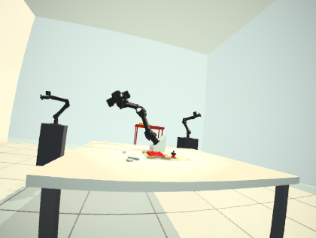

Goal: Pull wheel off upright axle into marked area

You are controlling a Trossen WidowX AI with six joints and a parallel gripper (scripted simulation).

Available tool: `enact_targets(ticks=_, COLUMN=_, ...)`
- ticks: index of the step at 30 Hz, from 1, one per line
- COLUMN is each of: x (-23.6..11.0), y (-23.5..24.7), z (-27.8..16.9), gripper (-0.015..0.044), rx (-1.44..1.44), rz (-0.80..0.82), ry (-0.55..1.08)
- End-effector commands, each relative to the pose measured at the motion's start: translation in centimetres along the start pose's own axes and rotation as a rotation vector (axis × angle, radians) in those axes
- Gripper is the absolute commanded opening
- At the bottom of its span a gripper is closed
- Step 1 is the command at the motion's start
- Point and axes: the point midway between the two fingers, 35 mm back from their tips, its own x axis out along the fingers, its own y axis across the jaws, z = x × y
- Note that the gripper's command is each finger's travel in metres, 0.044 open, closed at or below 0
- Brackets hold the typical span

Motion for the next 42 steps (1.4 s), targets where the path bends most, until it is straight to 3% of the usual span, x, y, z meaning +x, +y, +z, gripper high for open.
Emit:
enact_targets(ticks=1, x=4.3, y=-1.5, z=-5.8, gripper=0.0300, rx=0.205, rz=-0.033, ry=0.175)
enact_targets(ticks=9, x=9.9, y=0.0, z=-17.7, gripper=0.0300, rx=0.443, rz=-0.105, ry=0.550)
enact_targets(ticks=17, x=11.6, y=5.4, z=-29.5, gripper=0.0300, rx=0.493, rz=-0.195, ry=0.966)
enact_targets(ticks=28, x=9.5, y=11.4, z=-38.0, gripper=0.0300, rx=0.385, rz=-0.315, ry=1.314)
enact_targets(ticks=35, x=5.1, y=17.3, z=-45.1, gripper=0.0300, rx=-0.001, rz=-0.397, ry=1.616)
enact_targets(ticks=42, x=1.0, y=21.4, z=-48.8, gripper=0.0300, rx=-0.481, rz=-0.427, ry=1.725)
